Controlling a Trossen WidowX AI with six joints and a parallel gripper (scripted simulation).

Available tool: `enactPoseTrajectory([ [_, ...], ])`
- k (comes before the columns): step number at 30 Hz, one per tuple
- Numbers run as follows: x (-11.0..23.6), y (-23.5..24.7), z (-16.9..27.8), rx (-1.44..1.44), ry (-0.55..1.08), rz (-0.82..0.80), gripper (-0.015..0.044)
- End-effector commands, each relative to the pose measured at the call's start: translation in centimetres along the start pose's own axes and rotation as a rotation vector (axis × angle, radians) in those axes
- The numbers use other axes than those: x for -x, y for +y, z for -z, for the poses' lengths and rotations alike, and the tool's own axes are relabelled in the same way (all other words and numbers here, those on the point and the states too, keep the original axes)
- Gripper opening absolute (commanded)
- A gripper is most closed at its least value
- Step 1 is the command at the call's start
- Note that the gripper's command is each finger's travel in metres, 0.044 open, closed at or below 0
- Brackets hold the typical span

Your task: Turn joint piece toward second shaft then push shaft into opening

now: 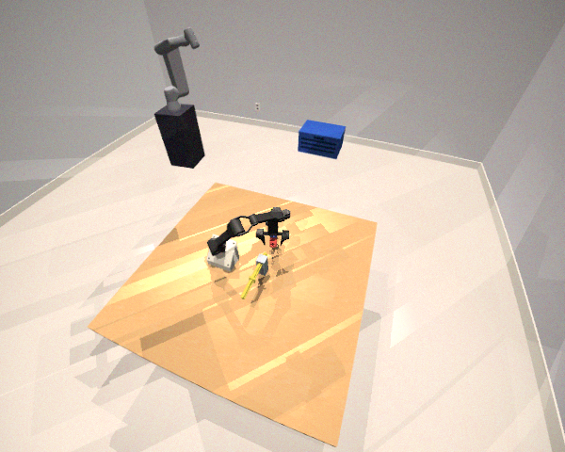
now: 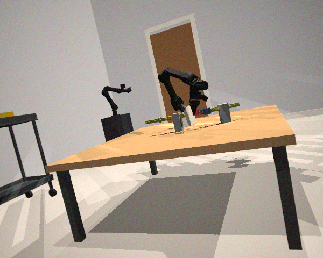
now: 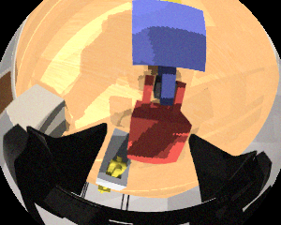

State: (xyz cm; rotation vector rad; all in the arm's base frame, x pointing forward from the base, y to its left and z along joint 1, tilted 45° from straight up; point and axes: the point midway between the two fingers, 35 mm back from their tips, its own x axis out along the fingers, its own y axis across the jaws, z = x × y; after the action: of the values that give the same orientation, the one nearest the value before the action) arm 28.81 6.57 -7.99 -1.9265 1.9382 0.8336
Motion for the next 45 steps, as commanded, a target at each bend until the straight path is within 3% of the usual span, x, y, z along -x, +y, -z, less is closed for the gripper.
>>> enactPoseTrajectory([
  [1, 0.1, -0.1, 0.1, -0.007, 0.008, 0.006, 0.0440],
  [45, 10.6, -0.4, 2.4, -1.419, -0.130, -0.115, 0.0440],
])
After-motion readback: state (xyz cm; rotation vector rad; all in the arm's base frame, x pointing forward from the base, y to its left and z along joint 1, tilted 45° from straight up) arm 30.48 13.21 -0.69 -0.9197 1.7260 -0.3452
